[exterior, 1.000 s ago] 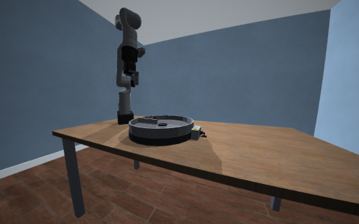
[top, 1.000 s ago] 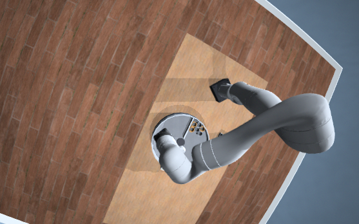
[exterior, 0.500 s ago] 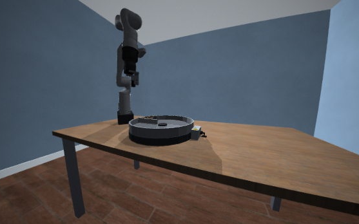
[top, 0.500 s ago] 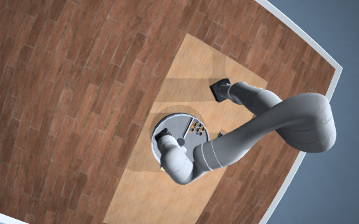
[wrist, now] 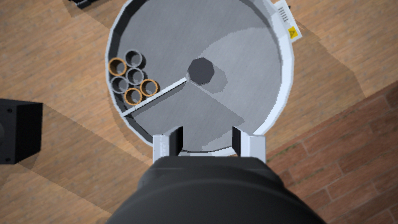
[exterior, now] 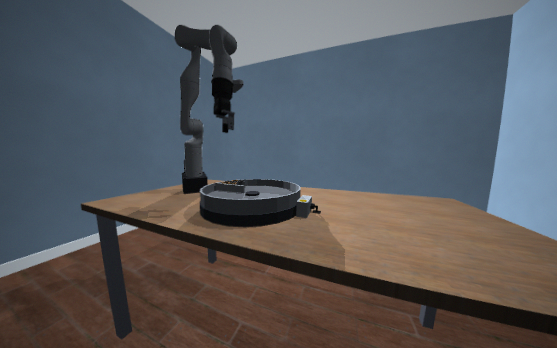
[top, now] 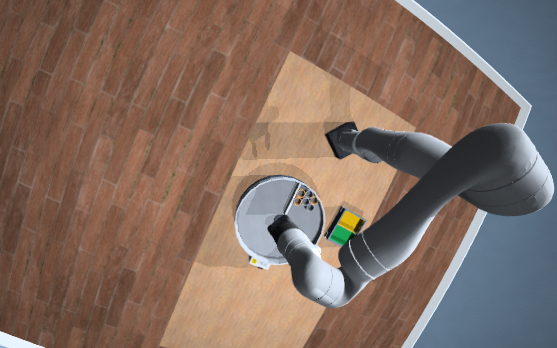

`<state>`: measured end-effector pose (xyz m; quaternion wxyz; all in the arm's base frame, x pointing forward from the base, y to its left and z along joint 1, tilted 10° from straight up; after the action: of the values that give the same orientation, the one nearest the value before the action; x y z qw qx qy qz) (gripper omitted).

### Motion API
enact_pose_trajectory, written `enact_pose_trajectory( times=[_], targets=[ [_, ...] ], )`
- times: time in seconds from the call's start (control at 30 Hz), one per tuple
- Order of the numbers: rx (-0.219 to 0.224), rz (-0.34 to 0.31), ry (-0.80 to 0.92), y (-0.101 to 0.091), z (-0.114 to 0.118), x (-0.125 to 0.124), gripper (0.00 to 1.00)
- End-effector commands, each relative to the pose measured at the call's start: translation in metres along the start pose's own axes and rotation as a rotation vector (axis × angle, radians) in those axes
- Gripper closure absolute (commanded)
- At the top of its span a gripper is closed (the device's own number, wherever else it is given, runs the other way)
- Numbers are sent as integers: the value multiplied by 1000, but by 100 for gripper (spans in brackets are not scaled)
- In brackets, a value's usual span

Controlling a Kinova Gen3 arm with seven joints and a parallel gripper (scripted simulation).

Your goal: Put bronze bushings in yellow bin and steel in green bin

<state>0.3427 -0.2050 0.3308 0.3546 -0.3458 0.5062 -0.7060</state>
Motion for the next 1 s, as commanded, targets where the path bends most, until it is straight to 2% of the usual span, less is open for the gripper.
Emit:
enact_pose_trajectory(
  times=[0.0,0.17,0.27,0.43,0.6,0.77,0.87,0.97],
  targets=[
    [11,2,-7,-4,1,-3,0],
    [11,2,-7,-22,-14,-50,0],
    [11,2,-7,-22,-14,-50,0],
    [11,2,-7,-39,-29,-96,0],
    [11,2,-7,-39,-29,-96,0],
    [11,2,-7,-56,-43,-143,0],
    [11,2,-7,-56,-43,-143,0],
    [11,2,-7,-66,-52,-171,0]
  ],
)
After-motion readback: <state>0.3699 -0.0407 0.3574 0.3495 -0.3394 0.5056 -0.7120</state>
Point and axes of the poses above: the point where the finger pads meet when closed, its own y axis out along the fingers, its own z axis across the jaws, x = y × z, the point moved 2 cm from there along -y, back along the fingers, and after that the axes turned 8 degrees about -y, right-handed, at the moved point
